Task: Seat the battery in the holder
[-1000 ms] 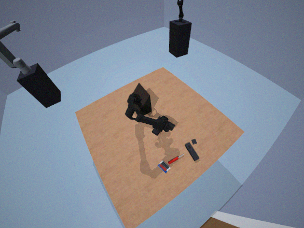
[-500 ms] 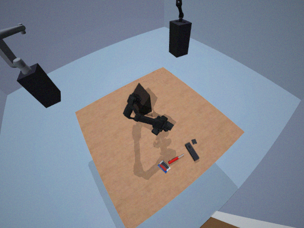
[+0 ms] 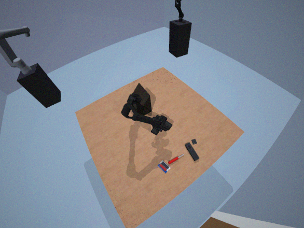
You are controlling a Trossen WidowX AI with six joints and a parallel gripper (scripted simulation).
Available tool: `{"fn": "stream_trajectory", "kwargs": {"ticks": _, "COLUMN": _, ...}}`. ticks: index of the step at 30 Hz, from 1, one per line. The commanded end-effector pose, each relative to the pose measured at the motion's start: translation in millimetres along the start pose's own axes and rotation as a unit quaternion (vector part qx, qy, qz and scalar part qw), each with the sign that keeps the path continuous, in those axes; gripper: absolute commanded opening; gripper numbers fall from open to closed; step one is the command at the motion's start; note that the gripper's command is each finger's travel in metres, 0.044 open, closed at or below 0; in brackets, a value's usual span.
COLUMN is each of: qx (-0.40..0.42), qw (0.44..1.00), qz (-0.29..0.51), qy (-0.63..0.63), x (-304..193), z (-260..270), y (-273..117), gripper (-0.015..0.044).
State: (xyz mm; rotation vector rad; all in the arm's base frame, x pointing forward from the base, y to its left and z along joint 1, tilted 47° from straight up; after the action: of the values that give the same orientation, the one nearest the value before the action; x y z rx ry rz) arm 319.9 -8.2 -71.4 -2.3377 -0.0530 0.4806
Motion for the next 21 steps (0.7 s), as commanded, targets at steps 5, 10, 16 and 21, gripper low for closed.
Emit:
{"fn": "stream_trajectory", "kwargs": {"ticks": 5, "qx": 0.004, "qw": 1.0, "qz": -0.017, "qy": 0.002, "x": -1.4, "z": -1.6, "y": 1.8, "gripper": 0.0068}}
{"fn": "stream_trajectory", "kwargs": {"ticks": 10, "qx": 0.005, "qw": 1.0, "qz": -0.026, "qy": 0.001, "x": -3.2, "z": -2.4, "y": 2.1, "gripper": 0.0068}}
{"fn": "stream_trajectory", "kwargs": {"ticks": 16, "qx": 0.006, "qw": 0.999, "qz": -0.033, "qy": 0.001, "x": -4.7, "z": -3.0, "y": 2.3, "gripper": 0.0068}}
{"fn": "stream_trajectory", "kwargs": {"ticks": 21, "qx": 0.006, "qw": 0.999, "qz": -0.035, "qy": 0.001, "x": -7.5, "z": -3.7, "y": 2.7, "gripper": 0.0068}}
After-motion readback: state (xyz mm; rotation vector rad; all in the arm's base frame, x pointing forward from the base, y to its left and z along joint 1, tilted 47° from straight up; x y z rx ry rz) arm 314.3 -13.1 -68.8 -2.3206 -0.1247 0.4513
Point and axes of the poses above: the point midway between the two fingers, 35 mm back from their tips, its own y axis out along the fingers, its own z axis across the jaws, x = y × z, the point moved 3 cm from there along -y, back along the fingers, and after that the axes turned 8 degrees about y, right-handed, at the moved point
